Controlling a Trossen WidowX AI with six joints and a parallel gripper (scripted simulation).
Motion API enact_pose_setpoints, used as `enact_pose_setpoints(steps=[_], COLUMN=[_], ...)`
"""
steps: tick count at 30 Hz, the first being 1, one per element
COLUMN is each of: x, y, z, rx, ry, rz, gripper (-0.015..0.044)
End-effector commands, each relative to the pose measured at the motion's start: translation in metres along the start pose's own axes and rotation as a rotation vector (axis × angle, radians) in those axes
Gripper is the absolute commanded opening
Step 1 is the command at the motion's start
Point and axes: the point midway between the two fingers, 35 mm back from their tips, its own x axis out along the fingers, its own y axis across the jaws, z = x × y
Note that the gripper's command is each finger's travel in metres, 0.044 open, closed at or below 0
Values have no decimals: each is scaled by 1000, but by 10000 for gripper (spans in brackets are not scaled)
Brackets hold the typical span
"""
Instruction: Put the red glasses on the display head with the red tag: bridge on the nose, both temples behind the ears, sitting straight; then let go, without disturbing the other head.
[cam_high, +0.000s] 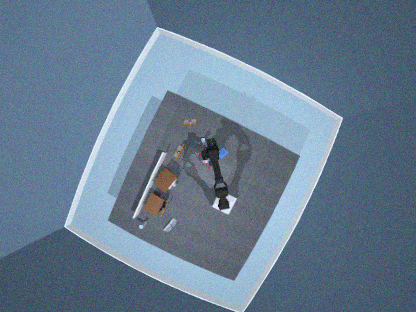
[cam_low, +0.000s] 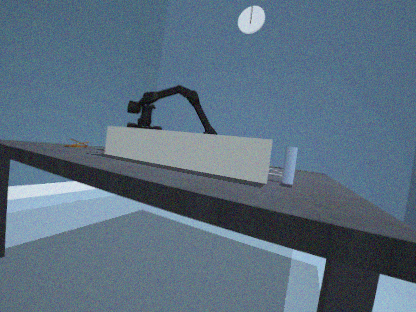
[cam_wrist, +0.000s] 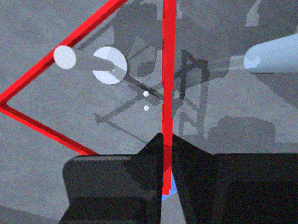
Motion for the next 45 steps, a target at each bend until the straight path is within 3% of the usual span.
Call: enact_pose_setpoints(steps=[1,45], x=[1,0], y=[-2,-14], z=[-4,-34], rx=[-1,-1], ry=[5,8], rz=[2,0], gripper=[0,0])
